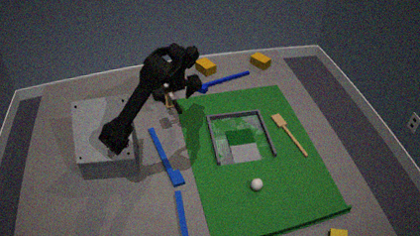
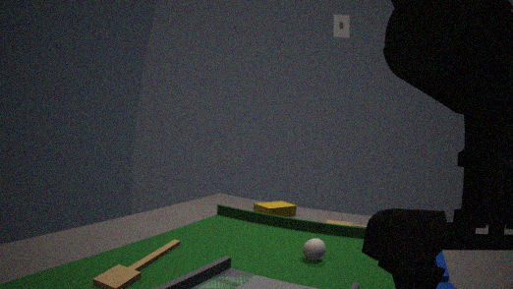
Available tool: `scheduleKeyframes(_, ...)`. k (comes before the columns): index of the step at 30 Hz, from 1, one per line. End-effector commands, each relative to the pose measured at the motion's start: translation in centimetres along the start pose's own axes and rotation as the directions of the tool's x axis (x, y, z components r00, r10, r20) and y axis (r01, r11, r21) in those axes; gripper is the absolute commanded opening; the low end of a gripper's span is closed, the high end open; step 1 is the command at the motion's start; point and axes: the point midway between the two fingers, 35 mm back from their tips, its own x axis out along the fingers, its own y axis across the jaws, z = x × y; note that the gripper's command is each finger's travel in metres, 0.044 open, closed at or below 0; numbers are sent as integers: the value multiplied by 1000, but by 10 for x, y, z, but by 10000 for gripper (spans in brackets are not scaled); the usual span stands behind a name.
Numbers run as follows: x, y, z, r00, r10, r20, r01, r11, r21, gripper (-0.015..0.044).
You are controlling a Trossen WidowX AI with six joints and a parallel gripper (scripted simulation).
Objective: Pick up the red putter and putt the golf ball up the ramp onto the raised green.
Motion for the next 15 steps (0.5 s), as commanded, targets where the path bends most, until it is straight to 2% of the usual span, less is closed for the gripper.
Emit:
scheduleKeyframes(1,6,-3,0,1000,-5,10,5,1000,10,440)
scheduleKeyframes(15,43,-4,-10,1000,-5,8,5,1000,11,440)
